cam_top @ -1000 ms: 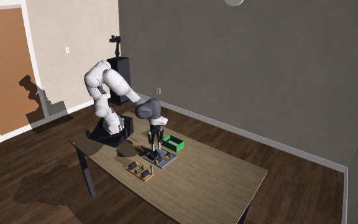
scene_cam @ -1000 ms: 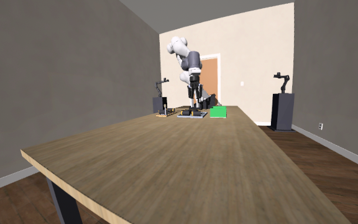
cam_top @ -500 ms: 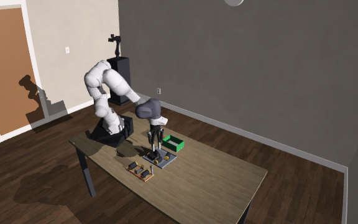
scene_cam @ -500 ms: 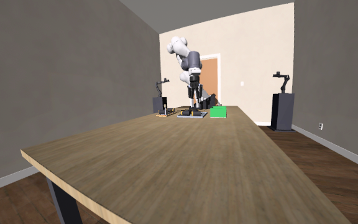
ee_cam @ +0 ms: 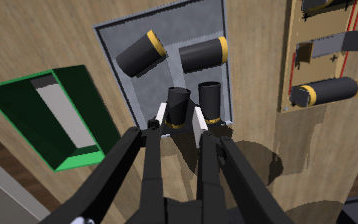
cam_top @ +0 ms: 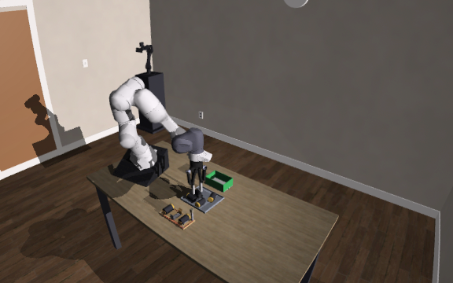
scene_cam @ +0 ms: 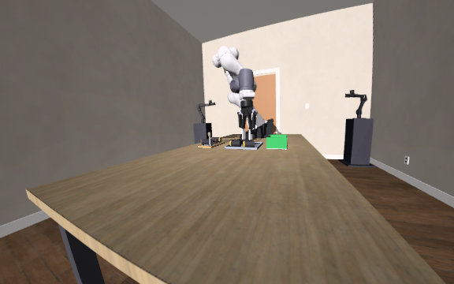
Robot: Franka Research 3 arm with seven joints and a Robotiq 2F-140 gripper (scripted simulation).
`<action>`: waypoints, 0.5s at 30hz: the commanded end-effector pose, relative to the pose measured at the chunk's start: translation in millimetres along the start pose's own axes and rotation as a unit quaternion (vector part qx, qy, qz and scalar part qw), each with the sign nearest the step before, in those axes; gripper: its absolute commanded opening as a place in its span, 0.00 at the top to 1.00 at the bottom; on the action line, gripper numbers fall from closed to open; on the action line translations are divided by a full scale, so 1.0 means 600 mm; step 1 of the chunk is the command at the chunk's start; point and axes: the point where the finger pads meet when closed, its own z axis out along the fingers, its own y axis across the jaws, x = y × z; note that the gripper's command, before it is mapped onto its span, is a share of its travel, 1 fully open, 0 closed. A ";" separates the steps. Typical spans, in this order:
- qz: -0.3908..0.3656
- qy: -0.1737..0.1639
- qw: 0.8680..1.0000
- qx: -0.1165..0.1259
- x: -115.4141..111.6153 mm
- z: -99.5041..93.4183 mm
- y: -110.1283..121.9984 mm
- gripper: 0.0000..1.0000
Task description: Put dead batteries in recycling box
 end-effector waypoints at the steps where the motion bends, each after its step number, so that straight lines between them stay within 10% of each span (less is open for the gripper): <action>1: 0.004 0.004 1.000 0.009 0.006 0.017 -0.008 0.71; 15: 0.004 0.004 1.000 0.009 0.006 0.034 -0.008 0.71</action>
